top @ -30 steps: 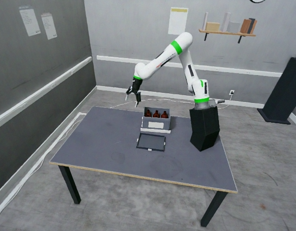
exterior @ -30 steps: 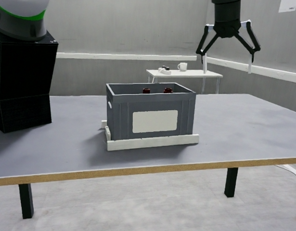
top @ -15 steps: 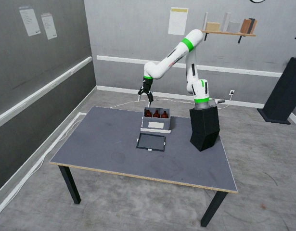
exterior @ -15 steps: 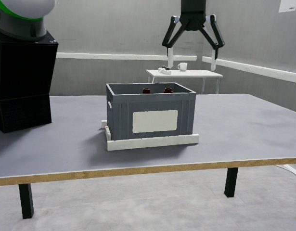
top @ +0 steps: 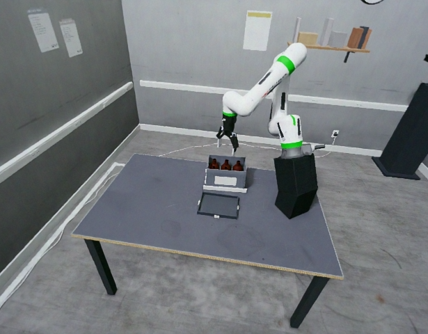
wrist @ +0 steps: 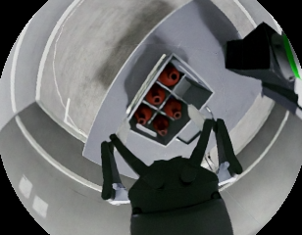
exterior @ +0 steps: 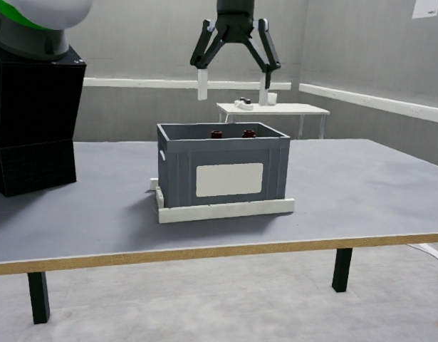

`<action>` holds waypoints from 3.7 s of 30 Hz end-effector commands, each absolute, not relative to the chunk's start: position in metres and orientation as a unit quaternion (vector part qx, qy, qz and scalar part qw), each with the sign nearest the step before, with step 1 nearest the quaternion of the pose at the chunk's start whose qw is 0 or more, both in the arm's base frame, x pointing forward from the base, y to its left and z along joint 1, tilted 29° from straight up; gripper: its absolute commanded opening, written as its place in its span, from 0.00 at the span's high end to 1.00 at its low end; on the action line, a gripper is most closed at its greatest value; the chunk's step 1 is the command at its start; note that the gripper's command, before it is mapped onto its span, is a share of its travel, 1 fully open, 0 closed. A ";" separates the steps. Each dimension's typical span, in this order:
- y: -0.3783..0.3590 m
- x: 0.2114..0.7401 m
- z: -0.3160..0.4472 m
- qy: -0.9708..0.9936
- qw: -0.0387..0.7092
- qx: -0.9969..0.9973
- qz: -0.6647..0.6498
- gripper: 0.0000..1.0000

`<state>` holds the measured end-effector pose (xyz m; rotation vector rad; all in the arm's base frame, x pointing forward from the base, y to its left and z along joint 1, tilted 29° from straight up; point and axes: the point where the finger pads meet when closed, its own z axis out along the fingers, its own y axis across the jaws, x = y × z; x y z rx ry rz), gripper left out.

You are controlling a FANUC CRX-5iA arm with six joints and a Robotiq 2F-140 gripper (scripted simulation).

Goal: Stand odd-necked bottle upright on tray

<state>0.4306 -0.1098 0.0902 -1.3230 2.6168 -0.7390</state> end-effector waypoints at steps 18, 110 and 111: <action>-0.111 0.419 0.090 0.865 0.056 -0.434 -0.247 0.90; -0.120 0.424 0.077 0.865 0.056 -0.434 -0.247 0.56; -0.121 0.424 0.076 0.865 0.056 -0.434 -0.247 0.56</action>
